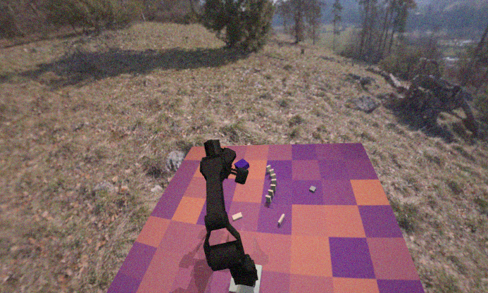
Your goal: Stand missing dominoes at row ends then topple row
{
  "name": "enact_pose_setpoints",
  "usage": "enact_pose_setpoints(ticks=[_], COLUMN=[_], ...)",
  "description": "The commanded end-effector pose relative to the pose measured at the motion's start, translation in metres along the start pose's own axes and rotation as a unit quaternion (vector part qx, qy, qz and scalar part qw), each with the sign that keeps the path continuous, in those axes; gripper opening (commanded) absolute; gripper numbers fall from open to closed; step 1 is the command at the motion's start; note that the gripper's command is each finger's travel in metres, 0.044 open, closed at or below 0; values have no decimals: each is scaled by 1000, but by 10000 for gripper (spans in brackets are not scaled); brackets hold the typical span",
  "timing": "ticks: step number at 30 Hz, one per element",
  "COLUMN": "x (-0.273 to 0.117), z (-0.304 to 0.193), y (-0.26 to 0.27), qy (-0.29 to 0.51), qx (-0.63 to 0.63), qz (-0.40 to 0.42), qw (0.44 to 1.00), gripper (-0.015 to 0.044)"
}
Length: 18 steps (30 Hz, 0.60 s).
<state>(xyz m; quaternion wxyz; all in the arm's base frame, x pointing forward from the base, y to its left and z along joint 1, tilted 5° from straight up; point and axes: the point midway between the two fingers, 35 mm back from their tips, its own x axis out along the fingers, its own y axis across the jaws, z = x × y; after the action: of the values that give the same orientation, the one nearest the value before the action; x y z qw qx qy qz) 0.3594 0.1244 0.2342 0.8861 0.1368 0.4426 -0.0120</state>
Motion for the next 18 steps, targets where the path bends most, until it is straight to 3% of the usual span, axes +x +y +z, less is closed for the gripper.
enact_pose_setpoints(ticks=[1, 9, 18], x=[36, 76, 81], z=[-40, -132, -142], y=[-23, -74, -66], qy=[91, 235, 237], qx=[117, 354, 358], qz=[-59, -250, -255], qw=[987, 870, 866], gripper=[440, 440, 440])
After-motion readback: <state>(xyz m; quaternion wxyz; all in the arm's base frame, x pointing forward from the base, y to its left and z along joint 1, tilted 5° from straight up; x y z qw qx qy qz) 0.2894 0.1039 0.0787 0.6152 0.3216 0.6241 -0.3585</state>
